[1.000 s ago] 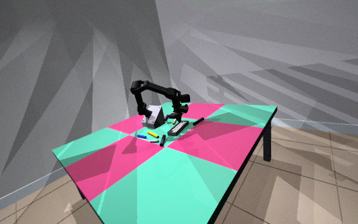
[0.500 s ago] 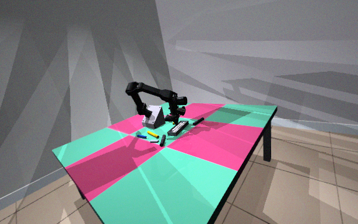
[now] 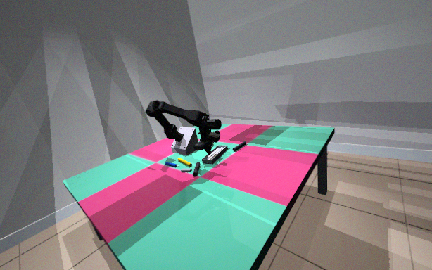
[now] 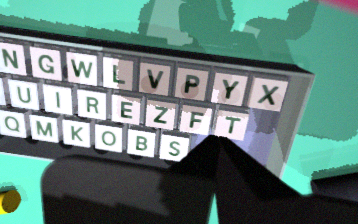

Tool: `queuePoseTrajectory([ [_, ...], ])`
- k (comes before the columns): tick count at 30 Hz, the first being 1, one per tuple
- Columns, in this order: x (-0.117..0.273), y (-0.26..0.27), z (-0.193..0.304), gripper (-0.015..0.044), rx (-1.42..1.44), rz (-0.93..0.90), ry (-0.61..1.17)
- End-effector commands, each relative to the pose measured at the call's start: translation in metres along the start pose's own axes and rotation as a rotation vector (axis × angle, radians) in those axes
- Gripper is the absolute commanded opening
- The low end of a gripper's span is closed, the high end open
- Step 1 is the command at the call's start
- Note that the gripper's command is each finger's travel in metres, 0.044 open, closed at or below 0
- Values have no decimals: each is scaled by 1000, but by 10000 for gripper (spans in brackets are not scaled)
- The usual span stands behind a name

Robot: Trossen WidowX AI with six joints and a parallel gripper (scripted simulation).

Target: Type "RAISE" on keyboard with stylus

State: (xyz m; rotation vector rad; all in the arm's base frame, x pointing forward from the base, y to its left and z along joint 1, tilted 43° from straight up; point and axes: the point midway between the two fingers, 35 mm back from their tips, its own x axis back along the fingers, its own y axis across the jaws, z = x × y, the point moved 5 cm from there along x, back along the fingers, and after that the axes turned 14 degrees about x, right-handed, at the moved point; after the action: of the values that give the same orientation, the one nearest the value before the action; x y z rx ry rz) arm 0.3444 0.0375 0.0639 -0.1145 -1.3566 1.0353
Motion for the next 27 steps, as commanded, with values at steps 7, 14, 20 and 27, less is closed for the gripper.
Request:
queuePoseTrajectory([
  [7, 0, 34, 24, 0, 6, 2, 0],
  [14, 0, 34, 24, 0, 6, 2, 0],
  [20, 1, 90, 8, 0, 6, -4, -3],
  [27, 1, 113, 5, 0, 6, -2, -2],
])
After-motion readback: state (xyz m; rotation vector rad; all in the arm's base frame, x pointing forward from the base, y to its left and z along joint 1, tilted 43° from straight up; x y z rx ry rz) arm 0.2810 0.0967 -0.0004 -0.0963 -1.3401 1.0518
